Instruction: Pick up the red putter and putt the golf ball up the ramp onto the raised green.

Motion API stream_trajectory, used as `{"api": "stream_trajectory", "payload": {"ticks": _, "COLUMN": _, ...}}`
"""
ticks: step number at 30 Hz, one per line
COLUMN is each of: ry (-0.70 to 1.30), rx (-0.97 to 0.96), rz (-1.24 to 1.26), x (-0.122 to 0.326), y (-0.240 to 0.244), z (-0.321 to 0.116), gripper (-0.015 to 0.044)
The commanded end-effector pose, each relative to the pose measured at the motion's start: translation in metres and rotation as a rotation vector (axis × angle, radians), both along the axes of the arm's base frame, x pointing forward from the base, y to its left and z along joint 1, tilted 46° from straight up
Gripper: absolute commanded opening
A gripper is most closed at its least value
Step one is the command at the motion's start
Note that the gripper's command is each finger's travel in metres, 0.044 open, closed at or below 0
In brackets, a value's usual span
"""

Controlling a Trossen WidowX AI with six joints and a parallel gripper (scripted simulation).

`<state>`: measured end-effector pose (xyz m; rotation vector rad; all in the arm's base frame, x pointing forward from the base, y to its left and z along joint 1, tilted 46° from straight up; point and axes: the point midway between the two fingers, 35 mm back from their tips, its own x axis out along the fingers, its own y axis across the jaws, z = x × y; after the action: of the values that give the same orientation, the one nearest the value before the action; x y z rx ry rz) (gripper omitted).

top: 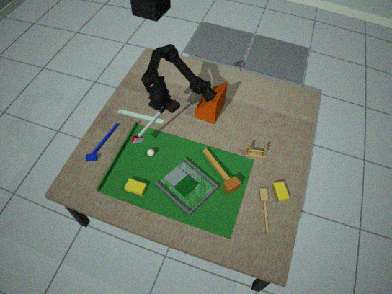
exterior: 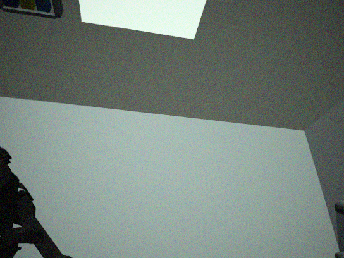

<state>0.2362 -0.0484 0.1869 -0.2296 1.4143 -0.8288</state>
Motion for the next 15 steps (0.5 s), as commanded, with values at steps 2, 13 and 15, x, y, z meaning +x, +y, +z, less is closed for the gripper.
{"api": "stream_trajectory", "payload": {"ticks": 2, "ry": -0.008, "rx": -0.01, "rz": -0.014, "x": 0.0, "y": -0.004, "z": 0.002, "gripper": 0.0}}
{"api": "stream_trajectory", "payload": {"ticks": 13, "ry": 0.116, "rx": -0.029, "rz": -0.067, "x": 0.005, "y": -0.029, "z": -0.024, "gripper": 0.0}}
{"api": "stream_trajectory", "payload": {"ticks": 15, "ry": 0.115, "rx": -0.029, "rz": -0.067, "x": 0.005, "y": -0.03, "z": -0.024, "gripper": 0.0}}
